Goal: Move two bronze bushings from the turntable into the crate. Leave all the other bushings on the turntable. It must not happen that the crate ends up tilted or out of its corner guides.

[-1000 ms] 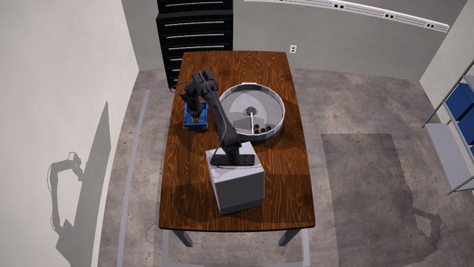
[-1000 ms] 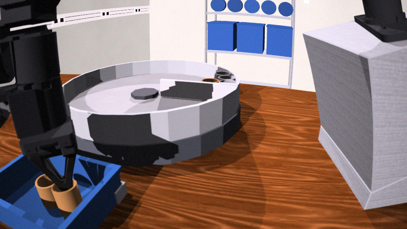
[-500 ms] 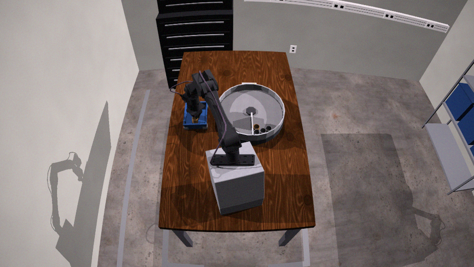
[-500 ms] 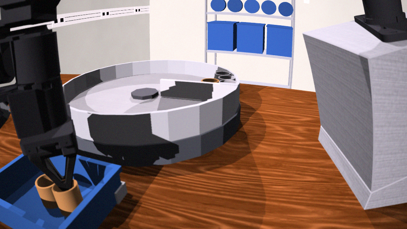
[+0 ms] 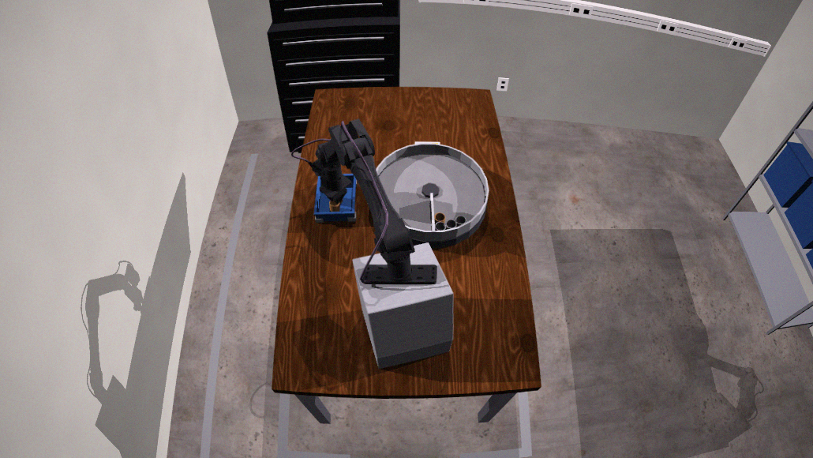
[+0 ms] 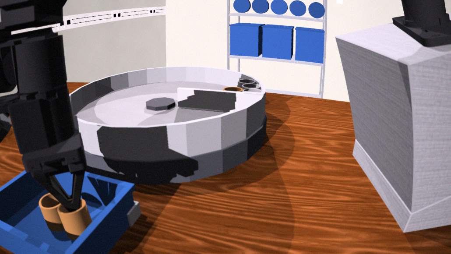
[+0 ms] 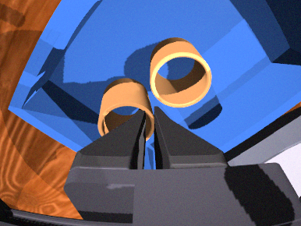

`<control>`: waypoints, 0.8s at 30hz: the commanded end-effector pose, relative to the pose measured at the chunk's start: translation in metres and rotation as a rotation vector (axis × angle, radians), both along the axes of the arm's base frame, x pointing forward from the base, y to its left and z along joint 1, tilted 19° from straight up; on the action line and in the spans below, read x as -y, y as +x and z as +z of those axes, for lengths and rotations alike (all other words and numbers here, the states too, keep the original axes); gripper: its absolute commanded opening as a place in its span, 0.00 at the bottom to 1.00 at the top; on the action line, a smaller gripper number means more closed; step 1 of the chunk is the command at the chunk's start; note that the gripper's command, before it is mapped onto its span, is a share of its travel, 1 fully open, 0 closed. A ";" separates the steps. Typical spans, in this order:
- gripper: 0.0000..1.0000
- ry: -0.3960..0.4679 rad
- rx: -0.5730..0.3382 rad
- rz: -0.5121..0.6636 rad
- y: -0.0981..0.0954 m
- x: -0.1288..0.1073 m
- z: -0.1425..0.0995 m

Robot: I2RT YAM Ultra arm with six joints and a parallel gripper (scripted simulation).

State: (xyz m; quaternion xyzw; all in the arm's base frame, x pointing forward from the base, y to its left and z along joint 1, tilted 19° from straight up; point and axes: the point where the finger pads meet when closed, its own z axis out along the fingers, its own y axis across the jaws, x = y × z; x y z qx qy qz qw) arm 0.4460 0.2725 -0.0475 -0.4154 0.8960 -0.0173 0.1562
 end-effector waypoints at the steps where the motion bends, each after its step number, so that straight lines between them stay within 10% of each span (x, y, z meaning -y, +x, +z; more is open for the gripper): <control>1: 0.00 0.033 0.039 0.012 0.011 -0.008 0.023; 24: 0.00 0.020 0.019 0.010 0.002 -0.001 0.005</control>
